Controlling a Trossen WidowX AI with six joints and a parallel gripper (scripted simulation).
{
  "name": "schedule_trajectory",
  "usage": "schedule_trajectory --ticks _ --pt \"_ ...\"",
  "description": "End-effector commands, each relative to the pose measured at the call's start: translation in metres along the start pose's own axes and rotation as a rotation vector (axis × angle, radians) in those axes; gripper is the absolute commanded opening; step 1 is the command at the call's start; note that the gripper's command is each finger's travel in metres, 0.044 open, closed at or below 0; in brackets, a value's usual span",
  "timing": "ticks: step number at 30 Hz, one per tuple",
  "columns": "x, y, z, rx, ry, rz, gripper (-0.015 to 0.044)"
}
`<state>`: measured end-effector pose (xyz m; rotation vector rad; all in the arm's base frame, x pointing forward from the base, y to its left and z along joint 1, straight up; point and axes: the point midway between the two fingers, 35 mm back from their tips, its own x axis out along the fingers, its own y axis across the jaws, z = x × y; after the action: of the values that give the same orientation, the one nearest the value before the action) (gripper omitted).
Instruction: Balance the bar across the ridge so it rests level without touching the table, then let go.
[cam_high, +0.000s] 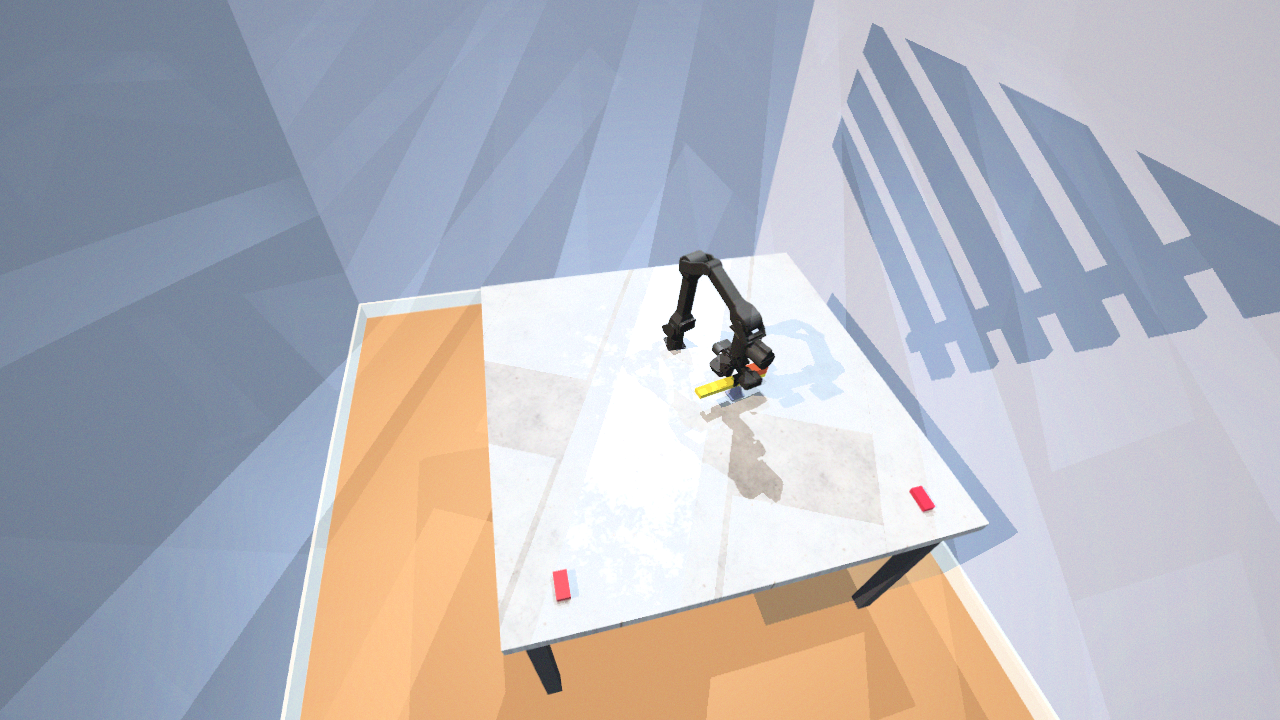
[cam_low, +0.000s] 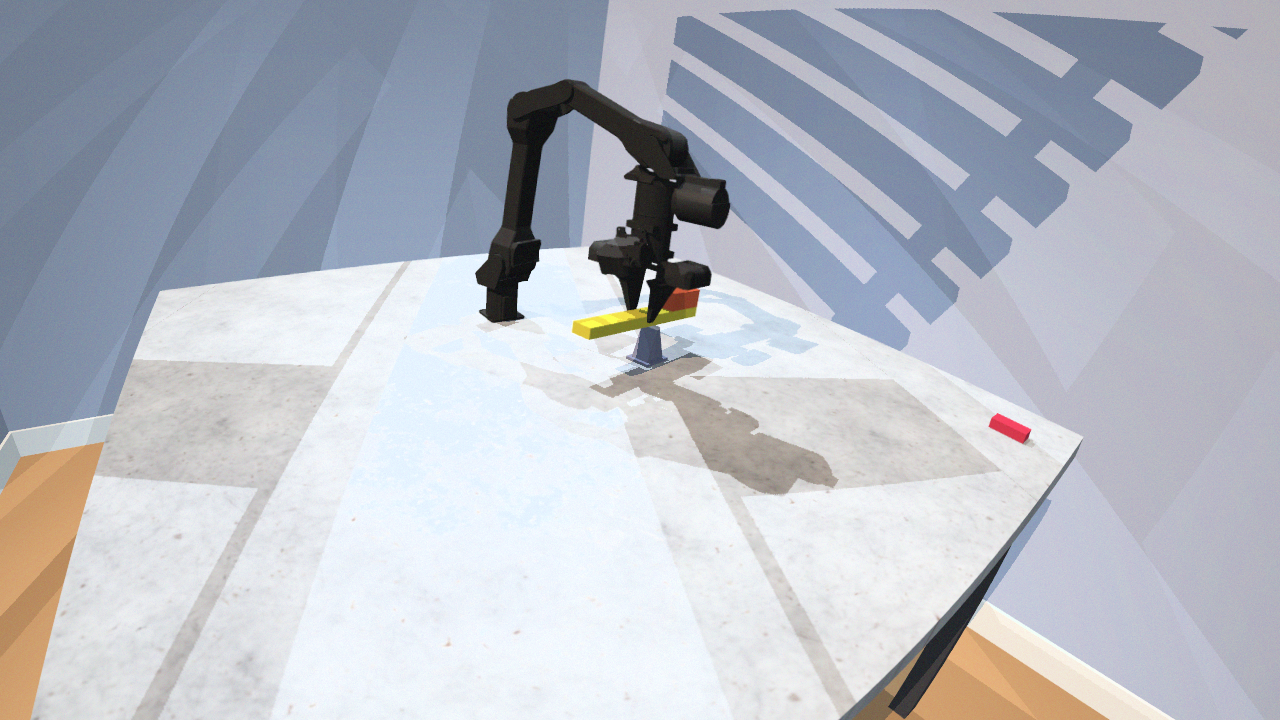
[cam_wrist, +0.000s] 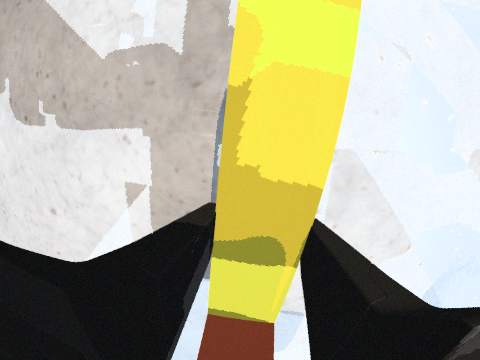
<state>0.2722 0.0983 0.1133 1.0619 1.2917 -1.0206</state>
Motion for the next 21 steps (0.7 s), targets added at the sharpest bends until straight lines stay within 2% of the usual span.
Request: schedule_trajectory --ticks 1,21 --pt "0.0002 0.0006 0.0 0.001 -0.001 0.003 0.0" --pt "0.0019 0.0006 -0.0001 0.001 -0.001 0.002 0.0"
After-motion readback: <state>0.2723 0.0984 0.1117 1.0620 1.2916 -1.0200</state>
